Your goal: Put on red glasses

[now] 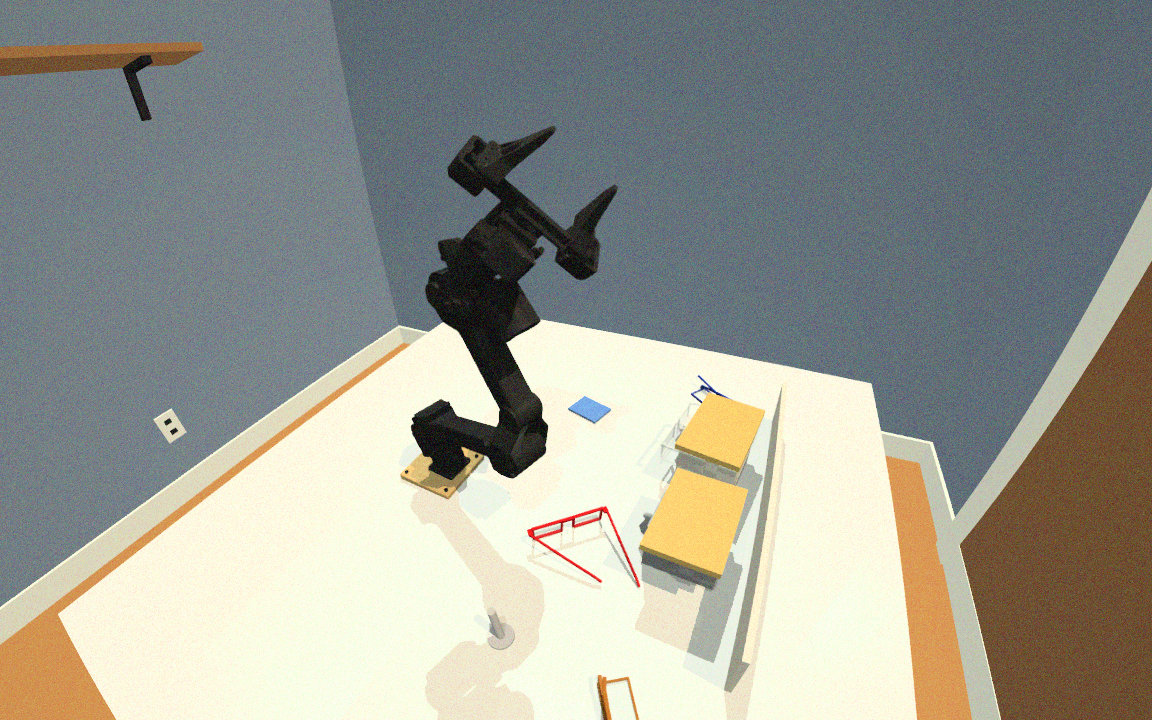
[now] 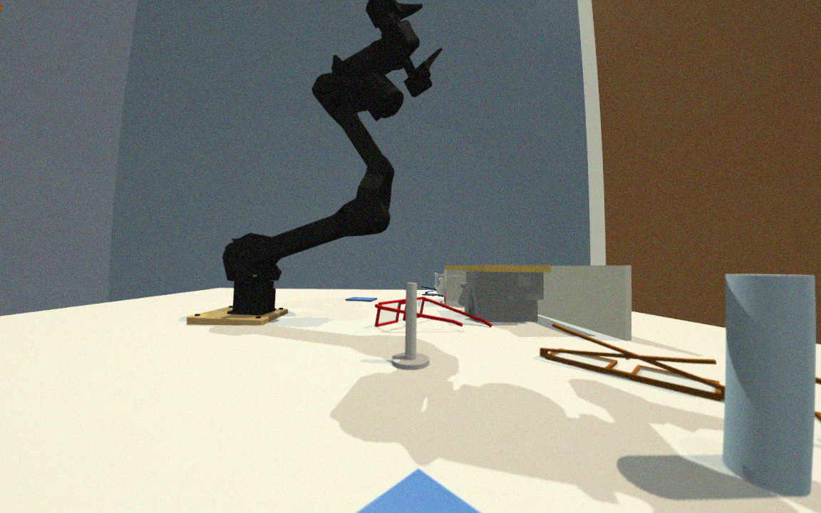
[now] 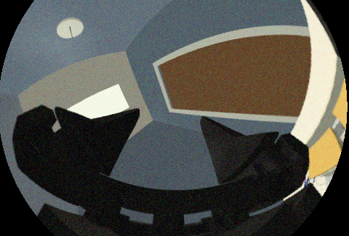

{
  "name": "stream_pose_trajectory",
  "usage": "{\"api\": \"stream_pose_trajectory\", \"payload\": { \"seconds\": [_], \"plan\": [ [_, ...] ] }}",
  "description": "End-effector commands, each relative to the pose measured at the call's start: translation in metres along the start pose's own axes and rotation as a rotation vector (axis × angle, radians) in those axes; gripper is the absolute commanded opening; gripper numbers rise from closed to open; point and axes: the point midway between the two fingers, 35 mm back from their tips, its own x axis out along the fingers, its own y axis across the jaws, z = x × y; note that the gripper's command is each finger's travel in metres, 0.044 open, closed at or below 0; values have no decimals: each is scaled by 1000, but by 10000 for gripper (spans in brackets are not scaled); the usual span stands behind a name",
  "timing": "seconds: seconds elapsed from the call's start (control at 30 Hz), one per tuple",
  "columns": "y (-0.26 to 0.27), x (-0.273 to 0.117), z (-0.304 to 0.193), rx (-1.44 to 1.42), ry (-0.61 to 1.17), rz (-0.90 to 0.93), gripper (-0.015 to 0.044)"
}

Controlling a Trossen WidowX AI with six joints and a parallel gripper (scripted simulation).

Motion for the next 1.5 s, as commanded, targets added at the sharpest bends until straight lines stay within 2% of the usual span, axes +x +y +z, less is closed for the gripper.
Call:
{"api": "stream_pose_trajectory", "payload": {
  "seconds": [0.0,0.23,0.3,0.53,0.73,0.9,1.17,1.47],
  "plan": [
    [0,0,0,0,0,0,426],
    [0,0,0,0,0,0,440],
    [11,-3,-1,-23,-1,28,387],
    [109,-41,-27,-265,7,299,204],
    [171,-80,-74,-498,51,523,200],
    [198,-113,-130,-714,116,683,200],
    [188,-154,-229,-1076,273,859,200],
    [109,-172,-317,-1459,519,921,200]
  ]
}}
